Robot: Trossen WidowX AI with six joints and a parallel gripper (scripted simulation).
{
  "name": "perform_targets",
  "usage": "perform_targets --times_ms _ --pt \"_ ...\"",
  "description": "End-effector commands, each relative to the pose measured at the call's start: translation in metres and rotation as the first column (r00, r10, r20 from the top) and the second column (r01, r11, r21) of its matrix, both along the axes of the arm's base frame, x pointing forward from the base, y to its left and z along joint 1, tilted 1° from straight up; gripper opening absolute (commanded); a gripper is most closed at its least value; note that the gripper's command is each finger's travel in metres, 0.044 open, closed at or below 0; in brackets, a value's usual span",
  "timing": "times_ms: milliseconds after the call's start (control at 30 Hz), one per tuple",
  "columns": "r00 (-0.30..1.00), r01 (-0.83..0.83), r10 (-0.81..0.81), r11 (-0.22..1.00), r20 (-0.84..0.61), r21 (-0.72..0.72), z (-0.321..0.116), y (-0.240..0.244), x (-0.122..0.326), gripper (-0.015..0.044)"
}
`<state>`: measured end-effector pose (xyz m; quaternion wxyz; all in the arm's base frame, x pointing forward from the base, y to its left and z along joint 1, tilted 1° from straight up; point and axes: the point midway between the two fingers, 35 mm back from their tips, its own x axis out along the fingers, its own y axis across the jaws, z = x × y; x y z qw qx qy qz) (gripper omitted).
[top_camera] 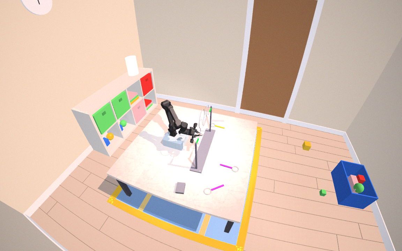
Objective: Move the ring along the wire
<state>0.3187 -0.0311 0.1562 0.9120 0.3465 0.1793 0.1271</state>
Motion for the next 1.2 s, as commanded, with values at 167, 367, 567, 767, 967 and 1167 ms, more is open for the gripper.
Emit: perform_targets --times_ms 167,367,567,767,967,1167 --pt "0.991 -0.081 0.097 0.984 -0.095 0.161 0.029 0.013 -0.017 -0.015" --pt "0.974 -0.13 0.172 0.955 -0.144 0.266 0.045 0.018 -0.028 -0.015" --pt "0.954 -0.169 0.245 0.915 -0.173 0.367 0.062 0.021 -0.036 -0.015" --pt "0.948 -0.165 0.273 0.862 -0.166 0.479 0.08 0.026 -0.038 -0.015" --pt "0.945 -0.158 0.283 0.832 -0.162 0.532 0.089 0.029 -0.039 -0.015" --pt "0.943 -0.145 0.297 0.774 -0.151 0.616 0.105 0.031 -0.039 -0.015"
